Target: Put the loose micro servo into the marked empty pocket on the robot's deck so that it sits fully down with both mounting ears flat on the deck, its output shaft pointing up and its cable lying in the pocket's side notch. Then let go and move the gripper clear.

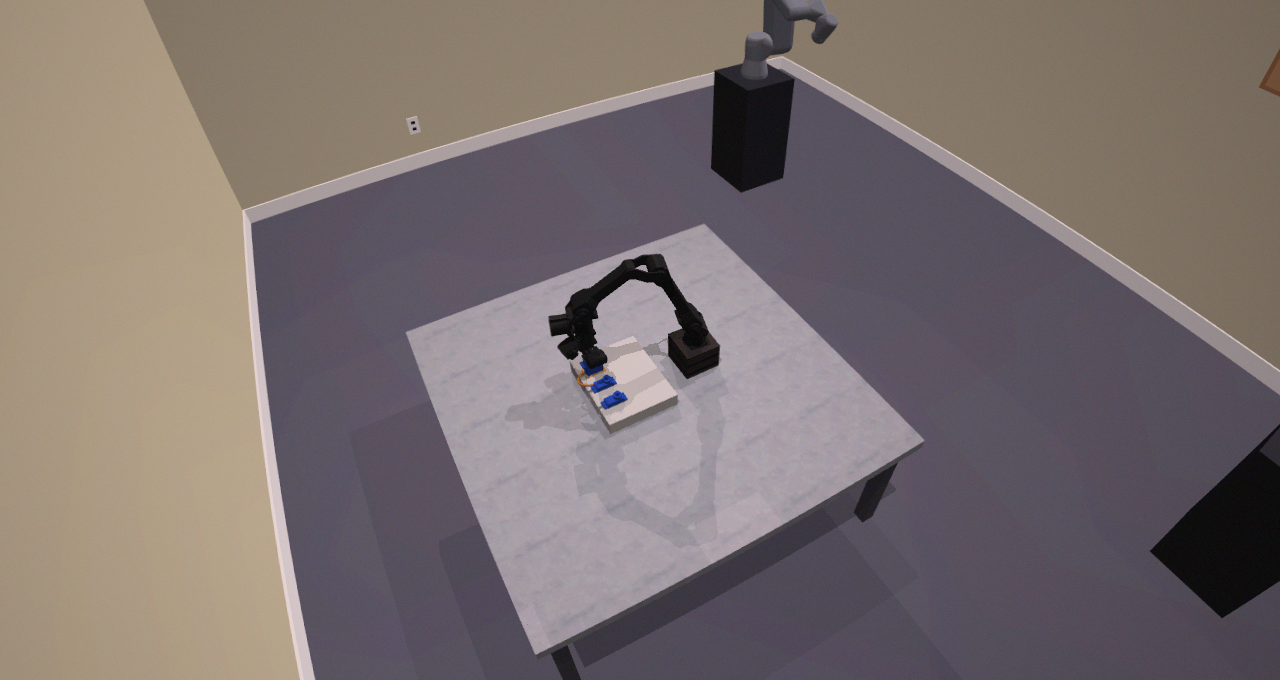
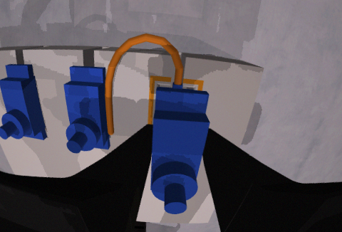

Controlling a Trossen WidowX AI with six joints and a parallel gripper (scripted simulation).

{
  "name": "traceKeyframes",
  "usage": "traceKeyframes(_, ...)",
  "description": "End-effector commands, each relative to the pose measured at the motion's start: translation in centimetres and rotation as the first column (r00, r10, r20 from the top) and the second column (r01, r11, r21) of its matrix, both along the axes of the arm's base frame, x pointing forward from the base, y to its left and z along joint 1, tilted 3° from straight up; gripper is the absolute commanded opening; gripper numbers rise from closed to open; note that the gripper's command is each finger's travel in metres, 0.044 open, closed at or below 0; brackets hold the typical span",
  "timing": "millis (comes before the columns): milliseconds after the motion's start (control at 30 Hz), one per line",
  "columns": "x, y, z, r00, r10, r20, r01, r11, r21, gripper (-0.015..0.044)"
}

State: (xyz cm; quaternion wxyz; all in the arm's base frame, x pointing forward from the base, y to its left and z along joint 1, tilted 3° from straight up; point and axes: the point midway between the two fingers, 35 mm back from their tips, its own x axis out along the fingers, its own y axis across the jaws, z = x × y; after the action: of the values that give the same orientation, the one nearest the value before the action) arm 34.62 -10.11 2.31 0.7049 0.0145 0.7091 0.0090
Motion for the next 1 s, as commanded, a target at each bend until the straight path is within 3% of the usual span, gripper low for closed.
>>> traceKeyframes(0, 0.1, 0.1, -0.4, 1.0, -0.006, 0.002, 0.006, 1.0, 0.002, 0.0)
traceKeyframes(967, 0.0, 0.1, -2.5, 1.0, -0.006, 0.002, 0.006, 1.0, 0.002, 0.0)
